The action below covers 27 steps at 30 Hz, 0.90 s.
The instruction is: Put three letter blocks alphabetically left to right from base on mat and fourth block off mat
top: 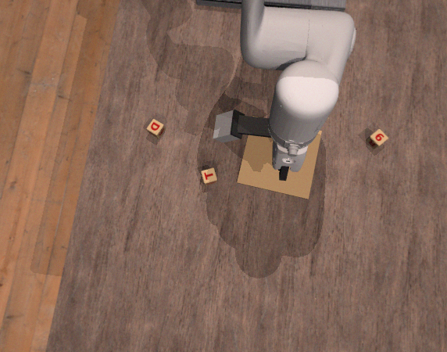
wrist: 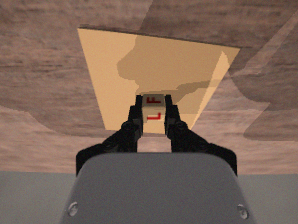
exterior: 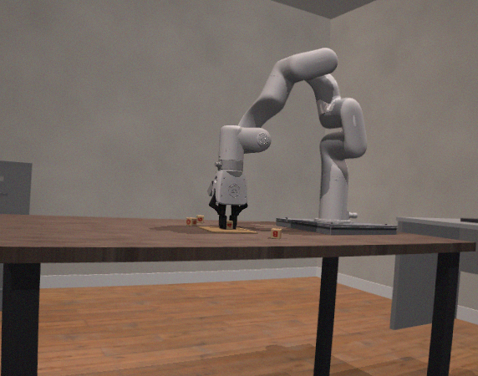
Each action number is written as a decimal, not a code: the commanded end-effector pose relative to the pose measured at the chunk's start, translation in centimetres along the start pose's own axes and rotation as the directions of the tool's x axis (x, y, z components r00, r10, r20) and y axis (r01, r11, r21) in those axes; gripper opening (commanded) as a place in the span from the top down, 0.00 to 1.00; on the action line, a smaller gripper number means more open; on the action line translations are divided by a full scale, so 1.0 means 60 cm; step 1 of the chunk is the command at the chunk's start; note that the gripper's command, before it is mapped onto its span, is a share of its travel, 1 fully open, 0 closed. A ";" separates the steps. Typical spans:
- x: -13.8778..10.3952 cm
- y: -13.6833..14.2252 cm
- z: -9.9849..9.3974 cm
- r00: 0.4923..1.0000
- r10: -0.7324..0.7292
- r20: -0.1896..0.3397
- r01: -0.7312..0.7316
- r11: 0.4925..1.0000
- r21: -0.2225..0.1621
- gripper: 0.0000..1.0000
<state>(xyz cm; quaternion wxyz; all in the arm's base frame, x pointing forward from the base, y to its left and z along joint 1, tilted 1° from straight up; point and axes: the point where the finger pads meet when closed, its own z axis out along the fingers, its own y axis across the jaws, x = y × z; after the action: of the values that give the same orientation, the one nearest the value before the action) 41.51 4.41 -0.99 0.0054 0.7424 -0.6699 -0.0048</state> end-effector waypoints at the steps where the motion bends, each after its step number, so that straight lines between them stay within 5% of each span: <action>1: 0.000 -0.002 -0.002 1.000 0.000 0.000 0.000 1.000 0.003 0.79; 27: 0.000 -0.002 -0.002 1.000 0.000 0.000 0.000 1.000 0.003 0.74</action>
<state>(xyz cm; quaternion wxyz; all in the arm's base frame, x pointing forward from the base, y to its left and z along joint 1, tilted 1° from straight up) 41.51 4.41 -0.99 0.0054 0.7424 -0.6699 -0.0048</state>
